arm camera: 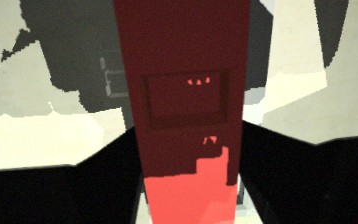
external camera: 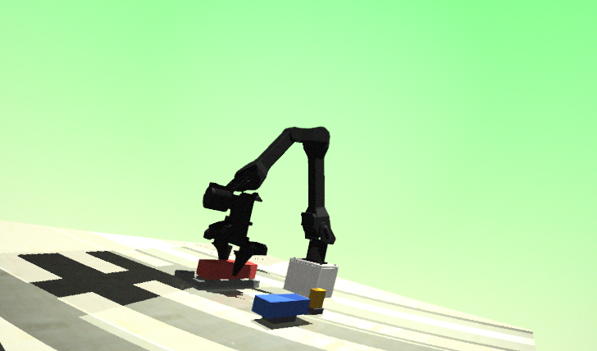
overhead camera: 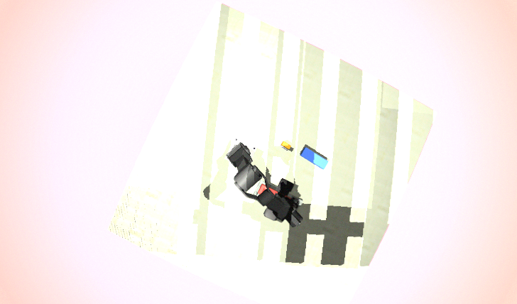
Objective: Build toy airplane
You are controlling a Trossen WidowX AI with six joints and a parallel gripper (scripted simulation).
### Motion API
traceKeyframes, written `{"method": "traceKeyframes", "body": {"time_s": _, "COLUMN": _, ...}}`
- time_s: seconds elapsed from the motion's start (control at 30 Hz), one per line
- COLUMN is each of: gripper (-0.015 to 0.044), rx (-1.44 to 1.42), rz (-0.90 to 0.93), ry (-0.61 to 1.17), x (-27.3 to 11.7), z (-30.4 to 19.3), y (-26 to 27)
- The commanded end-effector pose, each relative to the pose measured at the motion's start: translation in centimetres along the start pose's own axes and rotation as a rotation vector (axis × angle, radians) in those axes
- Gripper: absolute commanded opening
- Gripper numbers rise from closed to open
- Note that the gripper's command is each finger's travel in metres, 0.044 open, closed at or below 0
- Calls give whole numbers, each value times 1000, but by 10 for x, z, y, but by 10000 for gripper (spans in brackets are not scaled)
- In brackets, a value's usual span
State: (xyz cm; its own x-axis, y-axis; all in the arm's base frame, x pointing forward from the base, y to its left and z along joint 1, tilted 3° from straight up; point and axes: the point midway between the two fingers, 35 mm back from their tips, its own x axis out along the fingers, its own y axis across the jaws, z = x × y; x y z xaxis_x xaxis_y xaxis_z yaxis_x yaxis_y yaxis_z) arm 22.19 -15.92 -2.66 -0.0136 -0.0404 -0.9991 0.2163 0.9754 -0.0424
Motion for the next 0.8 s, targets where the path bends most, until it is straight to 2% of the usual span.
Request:
{"method": "traceKeyframes", "body": {"time_s": 0.0, "gripper": 124, "rx": 0, "rz": 0, "ry": -1, "x": -1, "z": 0, "y": 0}}
{"method": "traceKeyframes", "body": {"time_s": 0.4, "gripper": 439, "rx": 0, "rz": 0, "ry": -1, "x": -1, "z": 0, "y": 0}}
{"method": "traceKeyframes", "body": {"time_s": 0.67, "gripper": 440, "rx": 0, "rz": -1, "ry": -1, "x": -3, "z": 1, "y": 0}}
{"method": "traceKeyframes", "body": {"time_s": 0.77, "gripper": 440, "rx": -1, "rz": -3, "ry": -4, "x": -44, "z": 5, "y": -2}}
